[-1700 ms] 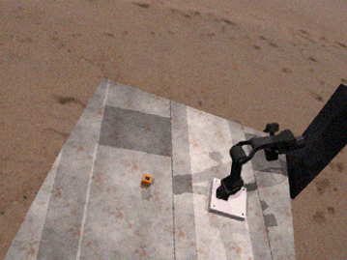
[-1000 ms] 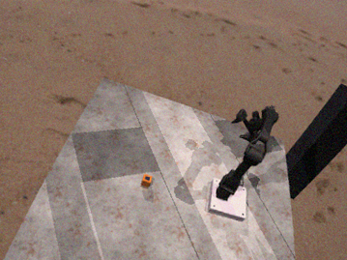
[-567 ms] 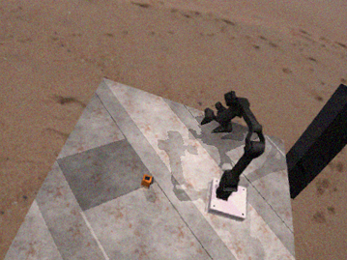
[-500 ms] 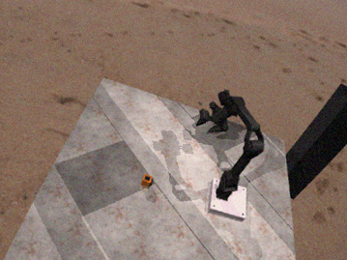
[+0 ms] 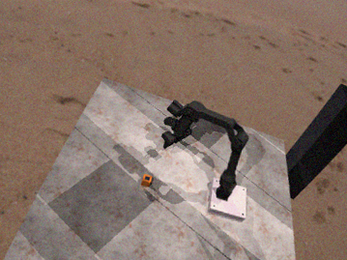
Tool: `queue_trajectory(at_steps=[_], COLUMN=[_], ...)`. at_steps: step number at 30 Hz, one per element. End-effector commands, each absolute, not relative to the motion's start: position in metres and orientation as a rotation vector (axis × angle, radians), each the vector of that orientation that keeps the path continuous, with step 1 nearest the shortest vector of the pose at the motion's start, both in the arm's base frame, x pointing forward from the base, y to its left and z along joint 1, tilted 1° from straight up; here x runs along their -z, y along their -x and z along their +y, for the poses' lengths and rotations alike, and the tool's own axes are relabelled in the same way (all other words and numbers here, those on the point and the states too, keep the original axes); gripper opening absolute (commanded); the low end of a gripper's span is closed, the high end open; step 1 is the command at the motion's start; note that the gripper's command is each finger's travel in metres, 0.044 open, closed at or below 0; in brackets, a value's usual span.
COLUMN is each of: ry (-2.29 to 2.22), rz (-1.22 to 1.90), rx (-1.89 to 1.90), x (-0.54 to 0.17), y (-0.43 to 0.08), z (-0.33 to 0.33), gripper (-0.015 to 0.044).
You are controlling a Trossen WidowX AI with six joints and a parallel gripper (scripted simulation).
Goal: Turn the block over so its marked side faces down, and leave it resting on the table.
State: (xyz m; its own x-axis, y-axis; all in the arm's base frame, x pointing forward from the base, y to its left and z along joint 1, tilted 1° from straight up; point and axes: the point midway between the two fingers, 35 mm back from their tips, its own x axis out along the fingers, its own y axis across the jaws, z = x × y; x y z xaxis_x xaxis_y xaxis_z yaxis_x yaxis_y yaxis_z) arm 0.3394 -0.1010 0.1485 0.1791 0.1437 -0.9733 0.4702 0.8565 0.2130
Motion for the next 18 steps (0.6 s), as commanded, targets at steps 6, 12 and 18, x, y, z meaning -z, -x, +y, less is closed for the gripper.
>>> queue_trajectory(at_steps=[6,12,18], ry=[-0.153,0.026,0.026], rz=[1.507,1.539,1.539], rx=[0.020,-0.056,-0.056], x=[-0.122,-0.110,-0.098], y=[-0.379,-0.389,-0.390], z=[0.014,0.062,0.062], gripper=[0.0440,0.0440,0.0440])
